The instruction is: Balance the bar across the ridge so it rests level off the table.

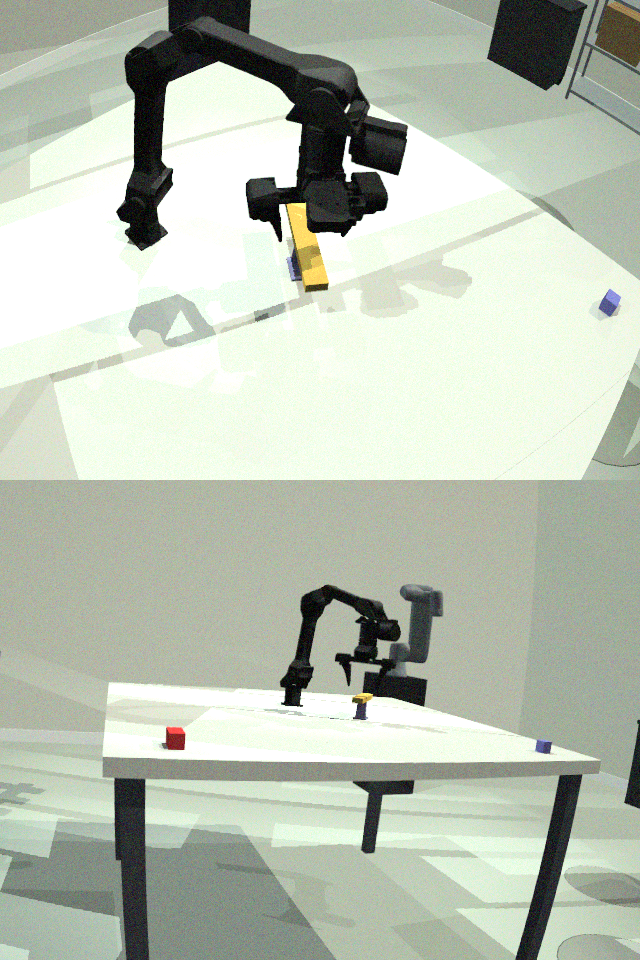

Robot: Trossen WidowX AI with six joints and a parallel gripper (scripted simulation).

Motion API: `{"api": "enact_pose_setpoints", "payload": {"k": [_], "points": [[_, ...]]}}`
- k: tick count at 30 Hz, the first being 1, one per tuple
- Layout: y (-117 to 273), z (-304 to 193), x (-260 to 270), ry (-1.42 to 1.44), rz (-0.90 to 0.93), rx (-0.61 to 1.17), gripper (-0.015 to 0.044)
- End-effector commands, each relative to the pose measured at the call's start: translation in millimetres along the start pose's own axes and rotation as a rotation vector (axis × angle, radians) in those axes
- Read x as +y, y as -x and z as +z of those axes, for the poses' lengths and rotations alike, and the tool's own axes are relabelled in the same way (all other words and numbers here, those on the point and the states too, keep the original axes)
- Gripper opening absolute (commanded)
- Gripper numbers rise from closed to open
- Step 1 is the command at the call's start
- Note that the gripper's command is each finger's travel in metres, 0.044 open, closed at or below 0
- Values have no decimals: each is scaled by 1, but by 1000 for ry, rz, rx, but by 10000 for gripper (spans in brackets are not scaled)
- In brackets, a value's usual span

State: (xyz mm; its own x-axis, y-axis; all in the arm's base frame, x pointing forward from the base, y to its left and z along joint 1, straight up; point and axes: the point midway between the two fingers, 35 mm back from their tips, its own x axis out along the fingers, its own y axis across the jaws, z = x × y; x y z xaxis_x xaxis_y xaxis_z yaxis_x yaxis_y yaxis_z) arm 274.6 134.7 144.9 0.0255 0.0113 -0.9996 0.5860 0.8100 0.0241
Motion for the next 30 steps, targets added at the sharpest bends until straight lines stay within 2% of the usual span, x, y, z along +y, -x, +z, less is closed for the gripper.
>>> {"api": "enact_pose_setpoints", "payload": {"k": [1, 4, 30], "points": [[46, 0, 0, 0, 9, -4, 440], [62, -1, -2, 0, 9, -4, 440], [62, -1, -2, 0, 9, -4, 440]]}}
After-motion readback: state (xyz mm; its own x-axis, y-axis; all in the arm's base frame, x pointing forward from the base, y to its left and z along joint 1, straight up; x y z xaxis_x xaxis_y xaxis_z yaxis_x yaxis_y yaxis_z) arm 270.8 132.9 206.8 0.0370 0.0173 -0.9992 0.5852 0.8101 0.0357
